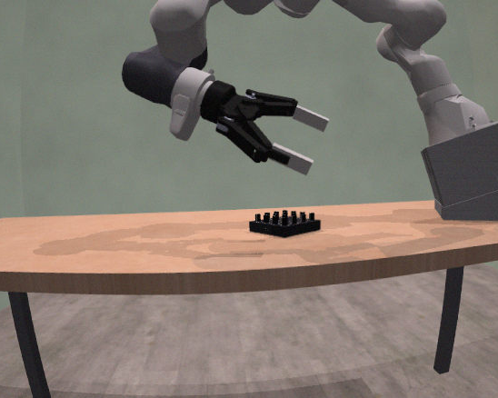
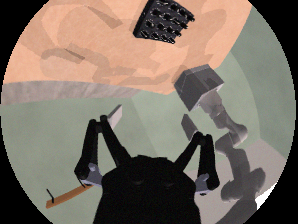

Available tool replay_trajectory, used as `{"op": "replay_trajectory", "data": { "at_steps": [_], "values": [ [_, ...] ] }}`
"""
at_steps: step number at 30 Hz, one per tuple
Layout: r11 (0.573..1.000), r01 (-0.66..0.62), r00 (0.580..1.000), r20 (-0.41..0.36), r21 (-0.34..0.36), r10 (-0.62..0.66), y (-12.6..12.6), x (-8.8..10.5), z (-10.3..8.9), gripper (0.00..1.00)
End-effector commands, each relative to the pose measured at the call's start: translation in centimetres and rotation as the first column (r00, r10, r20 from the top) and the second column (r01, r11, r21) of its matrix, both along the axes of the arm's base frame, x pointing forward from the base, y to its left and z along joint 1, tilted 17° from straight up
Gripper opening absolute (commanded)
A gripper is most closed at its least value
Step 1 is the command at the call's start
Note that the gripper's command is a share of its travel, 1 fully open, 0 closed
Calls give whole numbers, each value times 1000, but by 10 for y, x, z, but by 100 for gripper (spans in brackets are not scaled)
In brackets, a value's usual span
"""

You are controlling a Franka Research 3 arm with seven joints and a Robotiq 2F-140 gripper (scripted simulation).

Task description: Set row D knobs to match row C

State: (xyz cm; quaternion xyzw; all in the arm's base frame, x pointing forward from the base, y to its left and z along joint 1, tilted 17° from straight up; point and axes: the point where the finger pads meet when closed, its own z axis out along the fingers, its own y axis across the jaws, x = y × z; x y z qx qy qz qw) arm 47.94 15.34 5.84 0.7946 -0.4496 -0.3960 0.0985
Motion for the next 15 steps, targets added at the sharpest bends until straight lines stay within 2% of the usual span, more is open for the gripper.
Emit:
{"op": "replay_trajectory", "data": {
  "at_steps": [1, 9, 11, 15],
  "values": [
    [993, -107, 991, 81, 52, 103, -8, 4, -6, 100],
    [970, -240, 958, 168, 38, 231, -26, 3, -10, 100],
    [970, -240, 958, 168, 38, 231, -26, 3, -10, 100],
    [948, -318, 927, 218, 25, 305, -37, 2, -12, 100]
  ]
}}
